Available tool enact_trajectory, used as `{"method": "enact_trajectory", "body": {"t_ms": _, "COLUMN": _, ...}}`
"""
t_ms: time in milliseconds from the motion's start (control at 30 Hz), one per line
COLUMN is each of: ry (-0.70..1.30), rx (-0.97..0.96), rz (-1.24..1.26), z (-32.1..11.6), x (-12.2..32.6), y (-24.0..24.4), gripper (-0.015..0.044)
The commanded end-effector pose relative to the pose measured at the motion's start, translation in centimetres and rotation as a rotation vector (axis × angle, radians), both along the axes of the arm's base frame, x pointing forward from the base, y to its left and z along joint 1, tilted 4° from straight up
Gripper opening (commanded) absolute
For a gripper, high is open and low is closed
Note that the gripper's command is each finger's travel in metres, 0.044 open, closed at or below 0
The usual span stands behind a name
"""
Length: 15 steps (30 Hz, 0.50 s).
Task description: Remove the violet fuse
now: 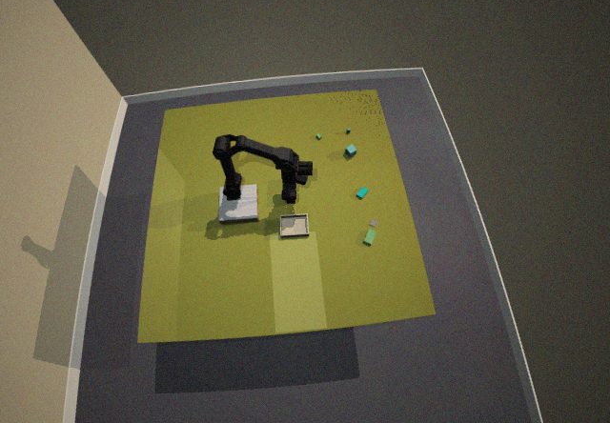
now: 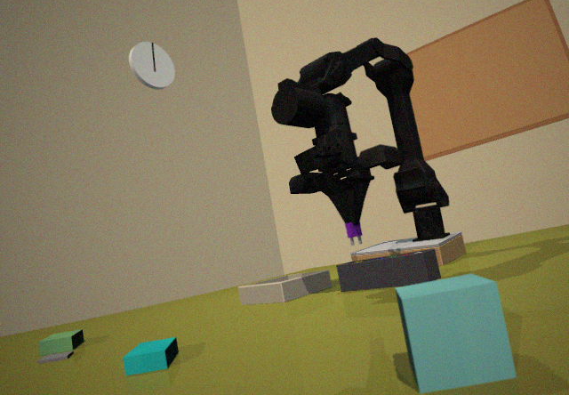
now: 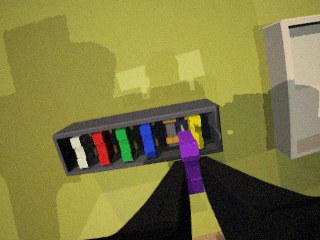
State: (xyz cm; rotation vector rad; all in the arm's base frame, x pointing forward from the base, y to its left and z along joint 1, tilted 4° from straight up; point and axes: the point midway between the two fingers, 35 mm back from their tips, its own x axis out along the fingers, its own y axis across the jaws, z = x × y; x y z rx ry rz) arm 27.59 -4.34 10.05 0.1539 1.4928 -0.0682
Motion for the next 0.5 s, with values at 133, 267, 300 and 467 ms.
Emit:
{"method": "enact_trajectory", "body": {"t_ms": 133, "ry": 0.004, "rx": -0.007, "rz": 0.0, "z": -0.1, "x": 0.7, "y": -4.0, "gripper": 0.0}}
{"method": "enact_trajectory", "body": {"t_ms": 267, "ry": 0.004, "rx": -0.009, "rz": 0.0, "z": -0.1, "x": 0.7, "y": -6.2, "gripper": 0.0}}
{"method": "enact_trajectory", "body": {"t_ms": 300, "ry": 0.004, "rx": -0.01, "rz": 0.0, "z": -0.1, "x": 0.7, "y": -6.8, "gripper": 0.0}}
{"method": "enact_trajectory", "body": {"t_ms": 467, "ry": 0.005, "rx": -0.013, "rz": 0.0, "z": -0.3, "x": 0.6, "y": -9.5, "gripper": 0.0}}
